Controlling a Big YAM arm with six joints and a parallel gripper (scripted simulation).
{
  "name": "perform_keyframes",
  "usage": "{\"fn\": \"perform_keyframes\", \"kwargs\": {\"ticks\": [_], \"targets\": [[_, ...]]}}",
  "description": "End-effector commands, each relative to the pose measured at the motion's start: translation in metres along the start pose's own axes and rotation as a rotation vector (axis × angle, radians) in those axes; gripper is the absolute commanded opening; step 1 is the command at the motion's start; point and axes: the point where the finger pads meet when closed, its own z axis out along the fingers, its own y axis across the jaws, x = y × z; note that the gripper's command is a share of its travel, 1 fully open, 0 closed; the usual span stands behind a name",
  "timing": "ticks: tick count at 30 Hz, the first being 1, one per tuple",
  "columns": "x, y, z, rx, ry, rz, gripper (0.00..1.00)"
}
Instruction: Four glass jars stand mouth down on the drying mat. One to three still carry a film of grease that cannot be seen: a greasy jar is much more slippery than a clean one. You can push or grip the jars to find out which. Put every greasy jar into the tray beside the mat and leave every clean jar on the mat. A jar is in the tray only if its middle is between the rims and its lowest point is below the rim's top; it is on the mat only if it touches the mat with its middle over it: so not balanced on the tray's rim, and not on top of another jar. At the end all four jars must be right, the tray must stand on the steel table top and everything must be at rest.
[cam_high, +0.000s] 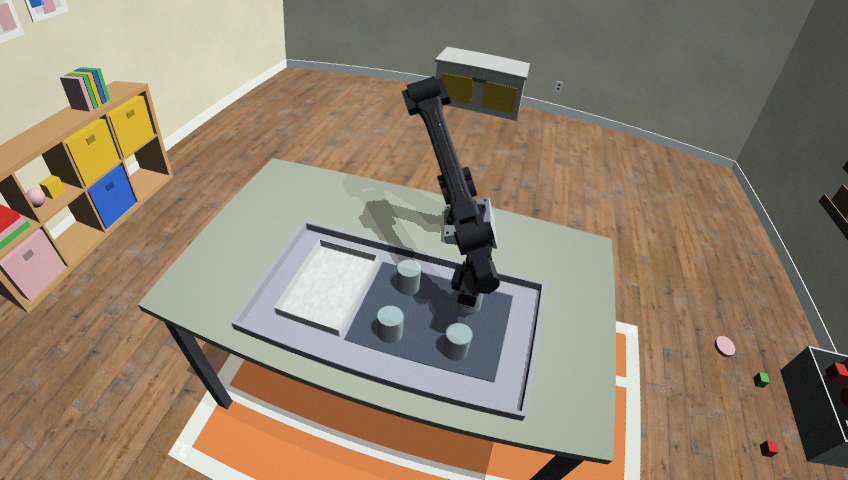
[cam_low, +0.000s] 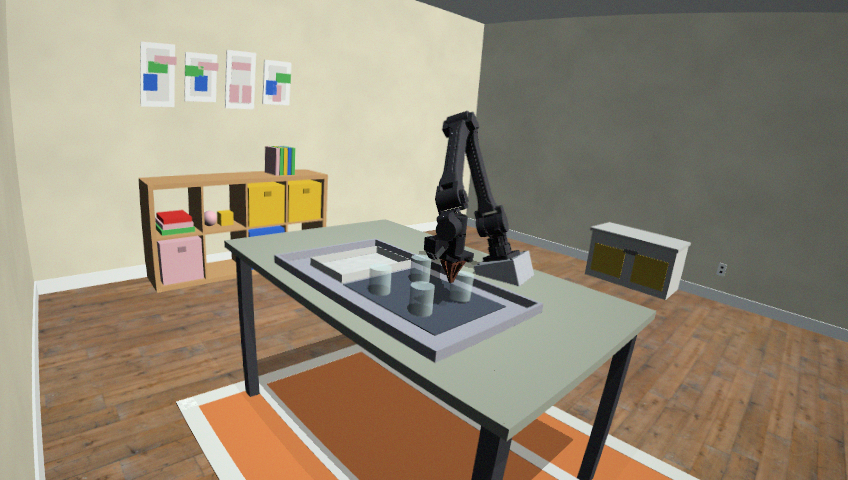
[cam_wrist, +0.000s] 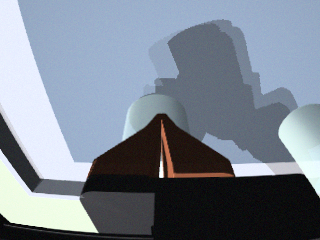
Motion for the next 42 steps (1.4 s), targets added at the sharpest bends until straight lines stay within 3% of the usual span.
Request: {"fn": "perform_keyframes", "kwargs": {"ticks": [1,17,32,42], "targets": [[0.004,0.002,-0.001,0.000,-0.008,0.005,0.00],[0.005,0.002,-0.001,0.000,-0.008,0.005,0.00],[-0.029,0.002,-0.001,0.000,-0.008,0.005,0.00],[-0.029,0.002,-0.001,0.000,-0.008,0.005,0.00]]}}
